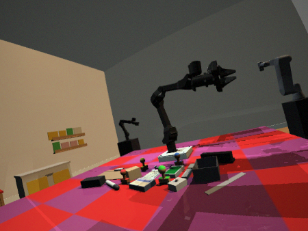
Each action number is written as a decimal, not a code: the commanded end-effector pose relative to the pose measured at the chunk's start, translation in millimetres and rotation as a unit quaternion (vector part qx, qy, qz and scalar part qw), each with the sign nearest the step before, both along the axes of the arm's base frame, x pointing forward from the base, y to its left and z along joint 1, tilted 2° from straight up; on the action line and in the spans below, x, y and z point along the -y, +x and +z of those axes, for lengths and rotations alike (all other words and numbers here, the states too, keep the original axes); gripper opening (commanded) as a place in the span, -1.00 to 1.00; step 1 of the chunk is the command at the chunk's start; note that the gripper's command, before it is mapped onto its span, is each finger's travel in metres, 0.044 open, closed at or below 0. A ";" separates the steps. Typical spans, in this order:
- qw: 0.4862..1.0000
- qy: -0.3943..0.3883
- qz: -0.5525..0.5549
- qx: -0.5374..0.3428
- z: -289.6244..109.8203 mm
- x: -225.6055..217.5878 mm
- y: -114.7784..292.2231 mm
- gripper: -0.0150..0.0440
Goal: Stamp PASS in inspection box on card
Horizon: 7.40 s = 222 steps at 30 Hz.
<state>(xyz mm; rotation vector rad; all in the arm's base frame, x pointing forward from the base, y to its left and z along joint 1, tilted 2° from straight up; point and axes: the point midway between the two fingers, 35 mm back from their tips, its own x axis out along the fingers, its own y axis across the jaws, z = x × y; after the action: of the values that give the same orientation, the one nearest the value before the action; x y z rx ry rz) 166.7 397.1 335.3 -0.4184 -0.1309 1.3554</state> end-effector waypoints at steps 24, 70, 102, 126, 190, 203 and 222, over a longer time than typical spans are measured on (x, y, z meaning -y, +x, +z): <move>0.704 -0.250 -0.485 -0.455 -195.9 236.6 226.3 0.28; 0.458 -0.269 -0.601 -0.597 -280.7 348.1 220.7 0.28; 0.461 -0.270 -0.598 -0.597 -309.8 347.5 219.2 0.10; 0.461 -0.270 -0.598 -0.598 -305.2 347.5 219.7 -0.49; 0.461 -0.269 -0.597 -0.599 -274.0 348.0 221.1 -0.49; 0.462 -0.269 -0.597 -0.599 -267.6 348.2 221.0 -0.49; 0.462 -0.268 -0.596 -0.599 -258.2 348.4 220.6 -0.49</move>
<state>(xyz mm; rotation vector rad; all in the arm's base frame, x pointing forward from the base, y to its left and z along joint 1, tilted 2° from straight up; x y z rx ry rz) 386.1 48.1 73.3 0.1002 1.5770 -0.0812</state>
